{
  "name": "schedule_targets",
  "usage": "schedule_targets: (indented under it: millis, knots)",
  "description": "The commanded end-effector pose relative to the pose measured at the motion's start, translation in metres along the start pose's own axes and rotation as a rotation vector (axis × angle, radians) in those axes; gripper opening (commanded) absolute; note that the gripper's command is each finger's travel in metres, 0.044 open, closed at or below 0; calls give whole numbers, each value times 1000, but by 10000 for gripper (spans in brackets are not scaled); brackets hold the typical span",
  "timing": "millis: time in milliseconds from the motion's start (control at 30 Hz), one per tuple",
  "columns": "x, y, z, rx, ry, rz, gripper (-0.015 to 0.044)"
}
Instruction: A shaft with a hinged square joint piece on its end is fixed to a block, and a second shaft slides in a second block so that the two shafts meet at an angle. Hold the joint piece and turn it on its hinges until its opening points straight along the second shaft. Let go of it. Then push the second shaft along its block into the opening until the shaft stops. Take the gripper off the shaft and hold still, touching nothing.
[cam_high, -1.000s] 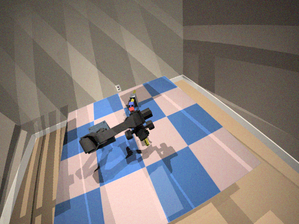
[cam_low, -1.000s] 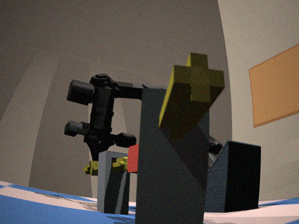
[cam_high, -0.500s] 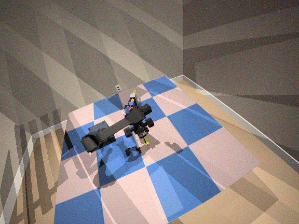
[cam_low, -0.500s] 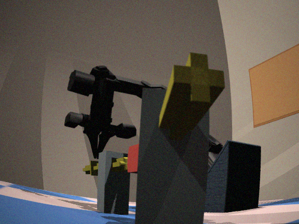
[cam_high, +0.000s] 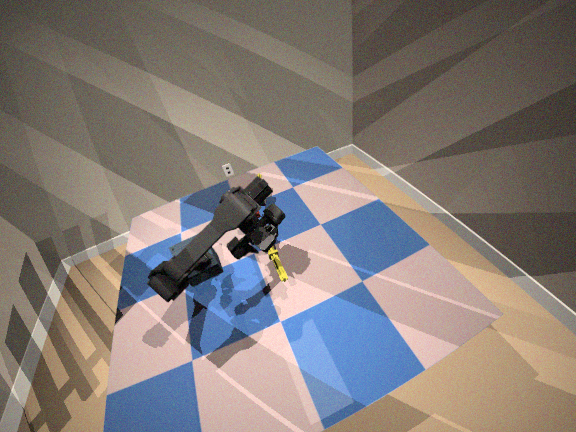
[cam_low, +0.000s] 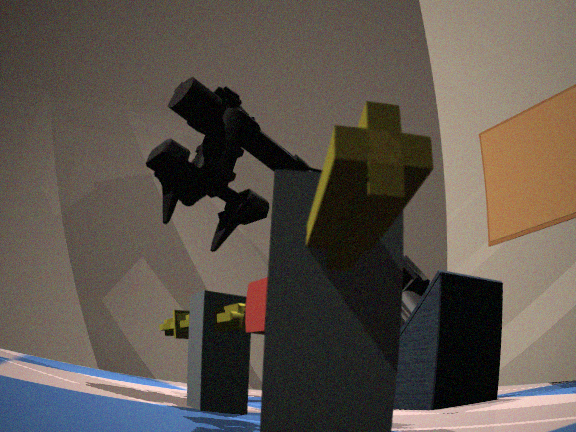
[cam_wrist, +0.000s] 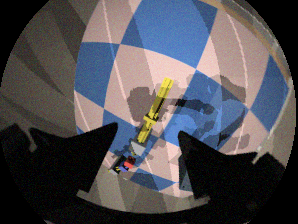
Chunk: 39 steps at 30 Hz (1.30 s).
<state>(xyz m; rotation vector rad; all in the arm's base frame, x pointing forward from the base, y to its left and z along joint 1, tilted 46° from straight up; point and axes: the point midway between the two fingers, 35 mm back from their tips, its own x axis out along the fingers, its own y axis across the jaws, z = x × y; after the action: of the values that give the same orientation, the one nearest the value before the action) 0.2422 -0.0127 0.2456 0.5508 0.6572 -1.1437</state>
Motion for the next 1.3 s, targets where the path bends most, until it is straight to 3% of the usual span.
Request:
schedule_targets:
  millis: [0,467,600,900,1267]
  knots:
    - [2,3,-8,-4,24,-4,440]
    - [61,47,-160,260,406,-122,440]
    - [70,48,-186,304,467,-159,440]
    - [70,49,-182,287,464,-155,440]
    - [72,47,-102,-24,381,-106,440]
